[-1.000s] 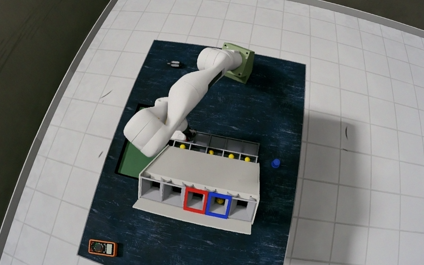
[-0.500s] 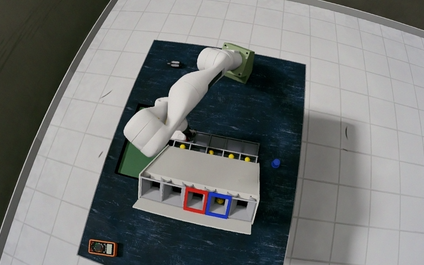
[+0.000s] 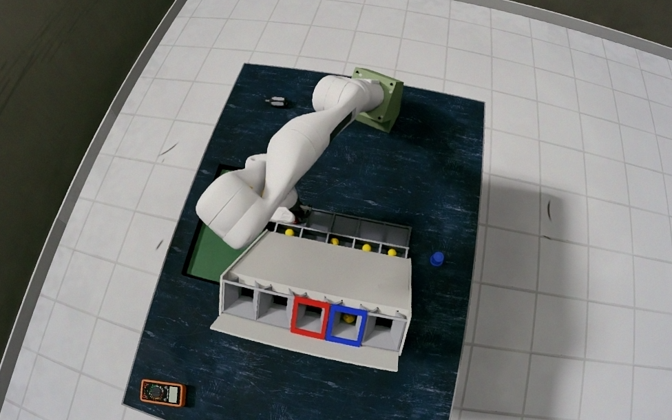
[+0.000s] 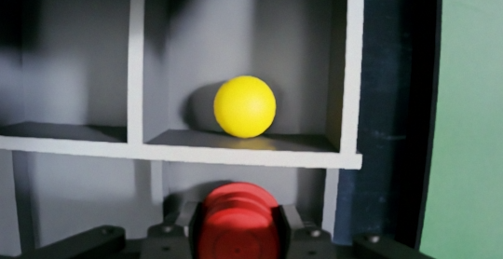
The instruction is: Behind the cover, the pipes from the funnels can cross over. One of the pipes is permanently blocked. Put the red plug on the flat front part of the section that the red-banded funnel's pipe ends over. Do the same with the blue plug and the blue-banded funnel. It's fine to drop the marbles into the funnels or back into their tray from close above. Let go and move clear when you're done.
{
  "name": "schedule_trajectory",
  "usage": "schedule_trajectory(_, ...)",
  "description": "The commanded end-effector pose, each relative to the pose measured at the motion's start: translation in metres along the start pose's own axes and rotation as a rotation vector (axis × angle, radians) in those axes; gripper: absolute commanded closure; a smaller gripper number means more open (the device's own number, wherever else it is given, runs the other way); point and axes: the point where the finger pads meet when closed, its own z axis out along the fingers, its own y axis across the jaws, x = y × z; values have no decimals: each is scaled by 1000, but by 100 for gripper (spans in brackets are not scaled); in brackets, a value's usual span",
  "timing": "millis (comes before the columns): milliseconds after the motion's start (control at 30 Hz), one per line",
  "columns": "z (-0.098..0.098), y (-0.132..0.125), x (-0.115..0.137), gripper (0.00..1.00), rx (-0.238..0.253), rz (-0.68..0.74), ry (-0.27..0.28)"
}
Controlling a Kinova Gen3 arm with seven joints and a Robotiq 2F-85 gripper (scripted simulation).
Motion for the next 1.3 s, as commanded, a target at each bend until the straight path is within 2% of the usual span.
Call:
schedule_trajectory(0,0,0,0,58,0,0,1)
schedule_trajectory(767,0,0,0,58,0,0,1)
schedule_trajectory(800,0,0,0,35,0,0,1)
schedule_trajectory(1267,0,0,0,35,0,0,1)
